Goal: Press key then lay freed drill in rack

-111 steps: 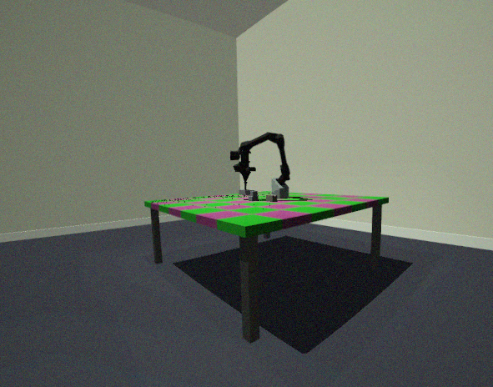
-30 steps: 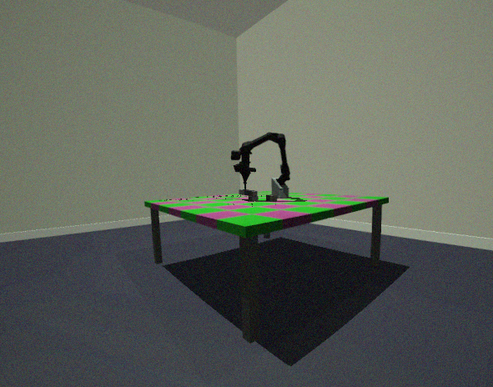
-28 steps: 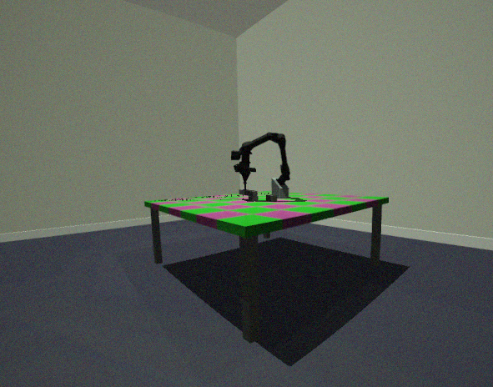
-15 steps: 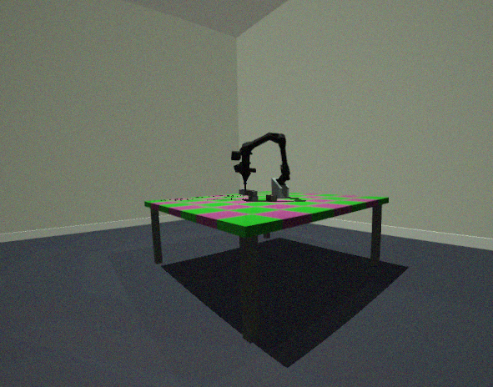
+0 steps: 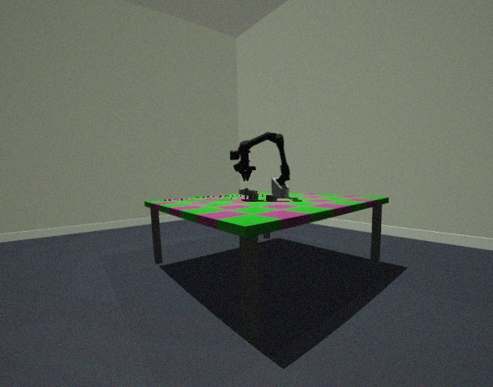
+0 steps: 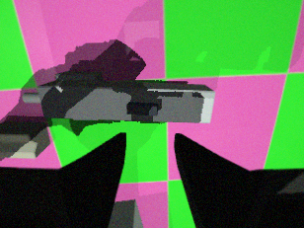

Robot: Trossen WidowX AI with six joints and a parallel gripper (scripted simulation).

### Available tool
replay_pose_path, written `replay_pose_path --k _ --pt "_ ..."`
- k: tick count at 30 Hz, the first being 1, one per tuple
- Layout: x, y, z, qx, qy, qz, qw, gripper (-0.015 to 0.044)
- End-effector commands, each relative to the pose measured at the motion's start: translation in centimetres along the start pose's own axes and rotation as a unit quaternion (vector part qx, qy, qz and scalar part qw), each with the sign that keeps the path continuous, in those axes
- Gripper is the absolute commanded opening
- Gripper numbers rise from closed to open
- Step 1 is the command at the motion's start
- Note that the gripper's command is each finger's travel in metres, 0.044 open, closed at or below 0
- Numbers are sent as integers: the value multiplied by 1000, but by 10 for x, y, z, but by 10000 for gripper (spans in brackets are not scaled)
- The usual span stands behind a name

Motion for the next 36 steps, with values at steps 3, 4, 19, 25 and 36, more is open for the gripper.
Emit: replay_pose_path --k 3,4,19,25,36 --pt "42 -1 0 4 -11 4 1000 315" --pt "42 -1 0 4 -11 4 1000 341" --pt "-74 155 24 708 -8 5 706 440" --pt "-74 156 25 710 -8 5 704 440" --pt "-75 155 25 710 -8 5 704 440"
Point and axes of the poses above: the point midway between the two fingers, 35 mm back from their tips, its own x axis back along the fingers, its own y axis across the jaws, z = x × y, the point moved 6 cm from there along x, back along the fingers, and after that the axes turned 9 degrees about -x, right-handed, at the moved point
